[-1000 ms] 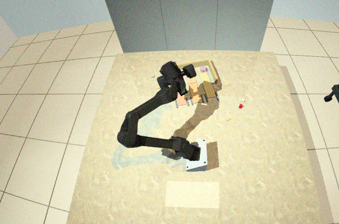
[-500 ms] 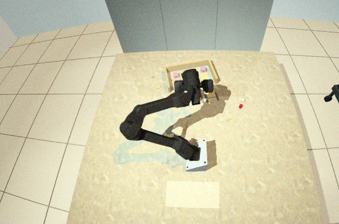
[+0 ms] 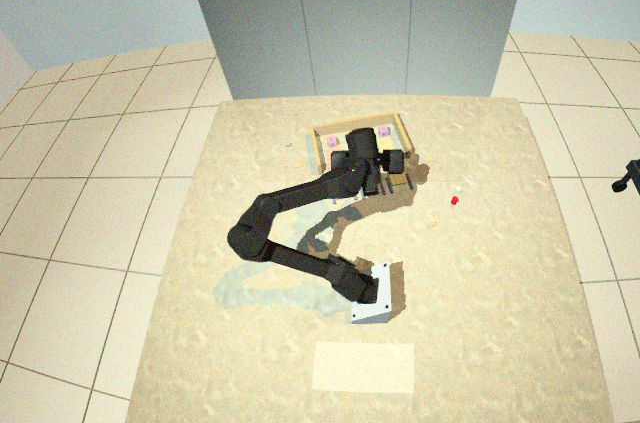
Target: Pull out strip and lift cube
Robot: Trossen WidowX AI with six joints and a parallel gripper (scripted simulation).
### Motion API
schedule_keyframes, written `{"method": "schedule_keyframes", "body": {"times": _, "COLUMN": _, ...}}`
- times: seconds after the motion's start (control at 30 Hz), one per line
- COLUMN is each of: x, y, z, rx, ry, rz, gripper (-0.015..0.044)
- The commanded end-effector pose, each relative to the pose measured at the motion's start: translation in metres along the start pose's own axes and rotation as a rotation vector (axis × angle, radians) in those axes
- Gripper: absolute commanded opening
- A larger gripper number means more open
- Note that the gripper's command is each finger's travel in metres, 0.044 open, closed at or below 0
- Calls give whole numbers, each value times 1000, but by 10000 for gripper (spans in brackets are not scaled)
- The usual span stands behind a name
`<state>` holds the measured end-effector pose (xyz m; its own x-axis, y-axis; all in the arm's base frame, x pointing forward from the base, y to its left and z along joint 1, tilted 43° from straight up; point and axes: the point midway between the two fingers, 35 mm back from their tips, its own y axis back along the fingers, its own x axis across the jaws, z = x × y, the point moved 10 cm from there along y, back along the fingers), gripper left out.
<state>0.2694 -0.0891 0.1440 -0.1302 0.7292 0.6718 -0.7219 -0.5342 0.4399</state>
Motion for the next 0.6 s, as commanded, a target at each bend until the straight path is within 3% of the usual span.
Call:
{"method": "schedule_keyframes", "body": {"times": 0.0, "x": -10, "y": -16, "z": 18, "rx": 67, "ry": 15, "rz": -21, "gripper": 269}}
{"method": "schedule_keyframes", "body": {"times": 0.33, "x": -48, "y": -79, "z": 62, "rx": 366, "ry": 80, "rz": -49, "gripper": 6}}
{"method": "schedule_keyframes", "body": {"times": 0.57, "x": -73, "y": -125, "z": 69, "rx": 598, "ry": 136, "rz": -18, "gripper": 0}}
